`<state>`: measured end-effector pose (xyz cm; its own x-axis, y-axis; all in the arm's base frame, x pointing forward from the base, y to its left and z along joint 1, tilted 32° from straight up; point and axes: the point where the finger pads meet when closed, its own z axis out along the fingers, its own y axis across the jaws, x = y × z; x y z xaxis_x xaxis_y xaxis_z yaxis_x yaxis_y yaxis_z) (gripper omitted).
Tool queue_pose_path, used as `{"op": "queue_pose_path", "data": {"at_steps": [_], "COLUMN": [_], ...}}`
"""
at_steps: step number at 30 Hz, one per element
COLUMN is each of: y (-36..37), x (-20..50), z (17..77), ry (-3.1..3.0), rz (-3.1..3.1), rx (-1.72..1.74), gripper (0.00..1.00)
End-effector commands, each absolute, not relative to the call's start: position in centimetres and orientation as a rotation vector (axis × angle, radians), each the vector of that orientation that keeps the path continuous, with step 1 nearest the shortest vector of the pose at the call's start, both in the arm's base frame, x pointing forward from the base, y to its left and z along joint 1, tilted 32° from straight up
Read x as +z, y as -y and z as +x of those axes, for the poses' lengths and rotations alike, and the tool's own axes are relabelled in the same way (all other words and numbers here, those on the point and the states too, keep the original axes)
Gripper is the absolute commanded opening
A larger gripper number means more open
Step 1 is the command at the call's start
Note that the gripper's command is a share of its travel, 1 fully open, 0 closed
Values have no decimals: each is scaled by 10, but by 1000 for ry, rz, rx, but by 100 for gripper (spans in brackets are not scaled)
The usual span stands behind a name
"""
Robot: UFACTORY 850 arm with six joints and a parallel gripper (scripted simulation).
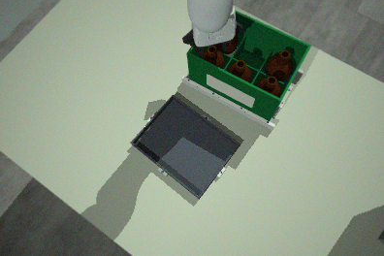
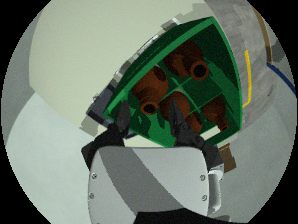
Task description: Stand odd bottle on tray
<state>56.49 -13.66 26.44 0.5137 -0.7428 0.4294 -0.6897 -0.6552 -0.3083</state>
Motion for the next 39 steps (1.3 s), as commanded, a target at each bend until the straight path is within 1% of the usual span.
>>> {"op": "queue_pose_path", "data": {"at_steps": [1, 39], "y": [137, 139], "x": [264, 249], "z": [566, 575], "ry": [-1260, -1260], "rz": [-2647, -2647], "rx": [-836, -836], "gripper": [65, 65]}}
